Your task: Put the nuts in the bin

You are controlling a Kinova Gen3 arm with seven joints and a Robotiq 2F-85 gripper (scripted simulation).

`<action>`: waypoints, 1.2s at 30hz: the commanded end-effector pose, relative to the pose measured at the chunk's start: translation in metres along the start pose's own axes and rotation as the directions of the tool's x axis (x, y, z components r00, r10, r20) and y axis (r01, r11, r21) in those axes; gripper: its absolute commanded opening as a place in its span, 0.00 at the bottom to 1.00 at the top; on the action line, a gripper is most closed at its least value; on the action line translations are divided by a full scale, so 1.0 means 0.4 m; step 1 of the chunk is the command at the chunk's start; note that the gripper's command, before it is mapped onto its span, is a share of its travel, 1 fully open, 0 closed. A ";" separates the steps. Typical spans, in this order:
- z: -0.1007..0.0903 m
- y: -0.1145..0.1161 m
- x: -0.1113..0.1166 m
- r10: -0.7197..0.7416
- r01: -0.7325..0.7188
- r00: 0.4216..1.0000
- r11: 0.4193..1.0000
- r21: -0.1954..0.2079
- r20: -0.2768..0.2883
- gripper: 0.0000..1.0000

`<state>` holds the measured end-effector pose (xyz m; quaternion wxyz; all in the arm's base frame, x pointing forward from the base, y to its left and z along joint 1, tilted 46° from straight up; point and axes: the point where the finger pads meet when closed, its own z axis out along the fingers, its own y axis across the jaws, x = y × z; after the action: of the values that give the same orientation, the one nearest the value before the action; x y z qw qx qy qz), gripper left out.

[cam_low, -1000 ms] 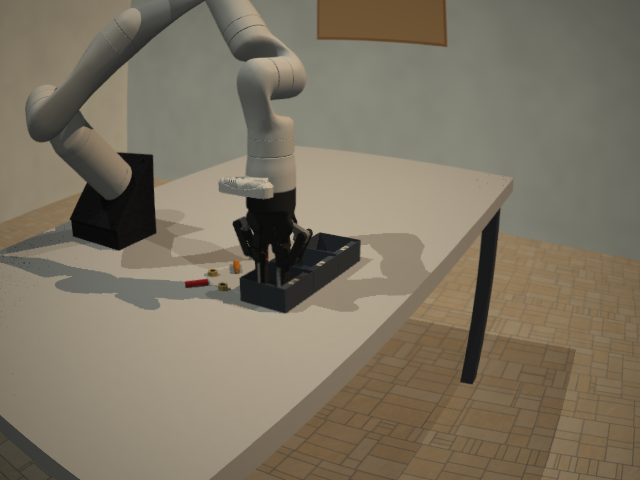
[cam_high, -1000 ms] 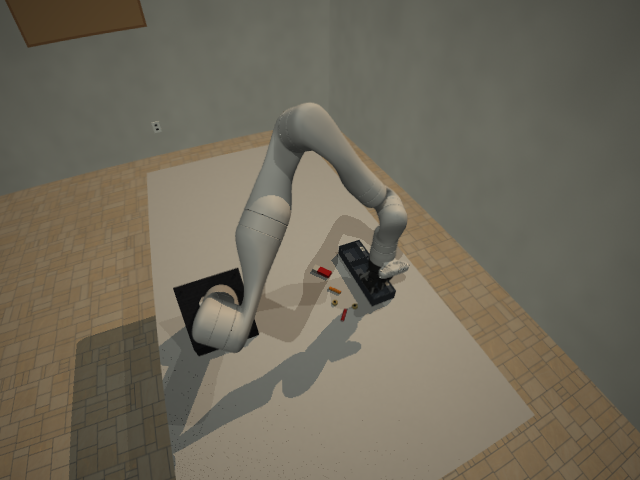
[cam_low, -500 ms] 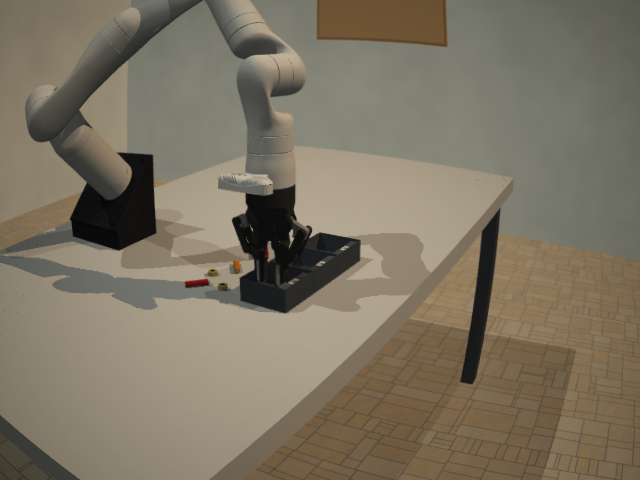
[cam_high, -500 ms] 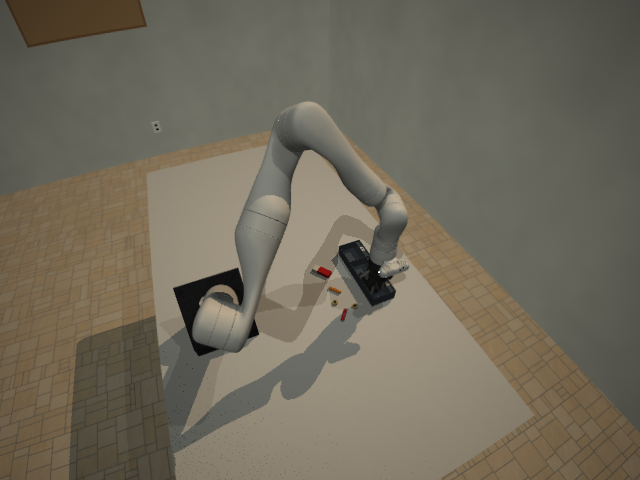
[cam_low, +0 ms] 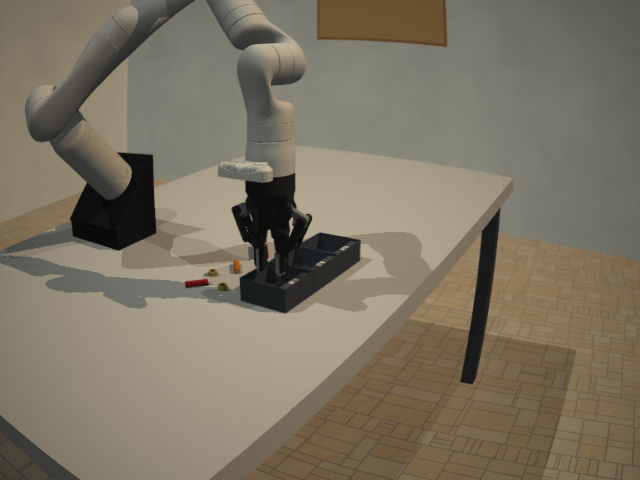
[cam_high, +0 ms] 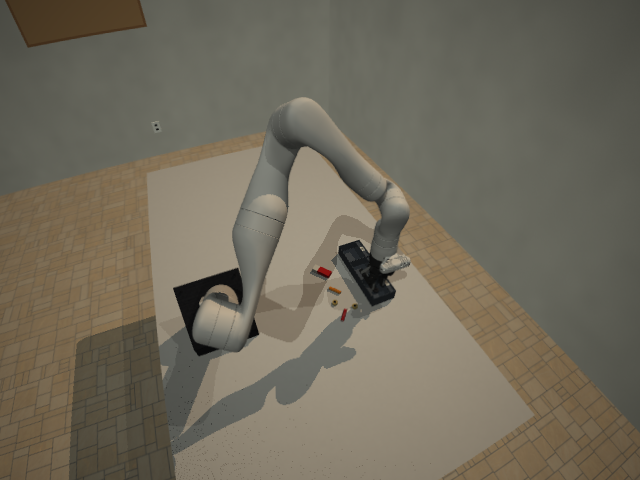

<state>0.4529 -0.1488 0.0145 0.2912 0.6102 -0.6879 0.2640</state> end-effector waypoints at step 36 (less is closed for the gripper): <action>-0.074 0.342 -0.044 0.750 -0.750 0.661 0.661 0.001 0.005 0.31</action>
<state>0.3313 -0.1075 0.0203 0.1615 0.2854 -0.8773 0.3505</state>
